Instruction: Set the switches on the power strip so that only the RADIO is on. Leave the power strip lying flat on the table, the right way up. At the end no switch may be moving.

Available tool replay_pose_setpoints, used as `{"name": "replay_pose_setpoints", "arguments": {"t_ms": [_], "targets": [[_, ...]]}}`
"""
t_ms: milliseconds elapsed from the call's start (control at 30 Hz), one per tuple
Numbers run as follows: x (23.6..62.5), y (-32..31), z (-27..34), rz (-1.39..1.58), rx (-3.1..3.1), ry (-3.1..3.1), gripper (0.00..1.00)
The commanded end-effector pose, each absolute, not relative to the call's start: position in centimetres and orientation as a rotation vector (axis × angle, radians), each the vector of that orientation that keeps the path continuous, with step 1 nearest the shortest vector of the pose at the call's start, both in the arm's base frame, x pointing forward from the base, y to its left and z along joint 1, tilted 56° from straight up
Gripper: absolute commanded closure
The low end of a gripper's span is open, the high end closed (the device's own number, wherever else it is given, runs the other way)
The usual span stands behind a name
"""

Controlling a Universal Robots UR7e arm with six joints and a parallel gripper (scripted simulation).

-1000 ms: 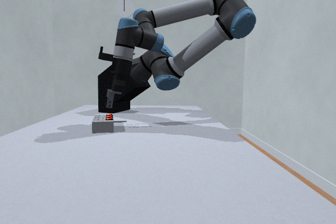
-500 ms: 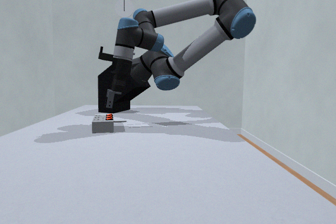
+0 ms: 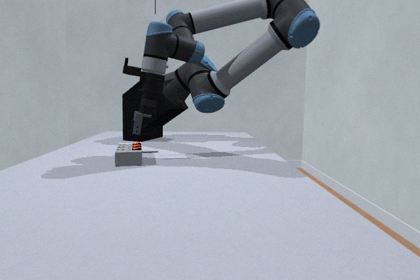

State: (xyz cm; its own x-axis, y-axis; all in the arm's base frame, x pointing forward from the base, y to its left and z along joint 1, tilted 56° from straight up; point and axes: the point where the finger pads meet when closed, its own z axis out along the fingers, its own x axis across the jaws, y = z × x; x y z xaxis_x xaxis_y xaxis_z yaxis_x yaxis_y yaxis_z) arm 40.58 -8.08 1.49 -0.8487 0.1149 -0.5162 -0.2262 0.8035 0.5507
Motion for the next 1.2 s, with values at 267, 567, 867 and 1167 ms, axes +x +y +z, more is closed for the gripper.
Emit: {"name": "replay_pose_setpoints", "arguments": {"t_ms": [267, 567, 867, 1167], "targets": [[38.7, -11.3, 3.6, 0.987, 0.062, 2.448, 0.0], [37.2, -12.6, 5.5, 1.095, 0.155, 2.43, 0.0], [36.6, -13.1, 6.4, 1.142, 0.193, 2.417, 0.0], [36.6, -13.0, 6.4, 1.145, 0.192, 2.417, 0.0]]}}
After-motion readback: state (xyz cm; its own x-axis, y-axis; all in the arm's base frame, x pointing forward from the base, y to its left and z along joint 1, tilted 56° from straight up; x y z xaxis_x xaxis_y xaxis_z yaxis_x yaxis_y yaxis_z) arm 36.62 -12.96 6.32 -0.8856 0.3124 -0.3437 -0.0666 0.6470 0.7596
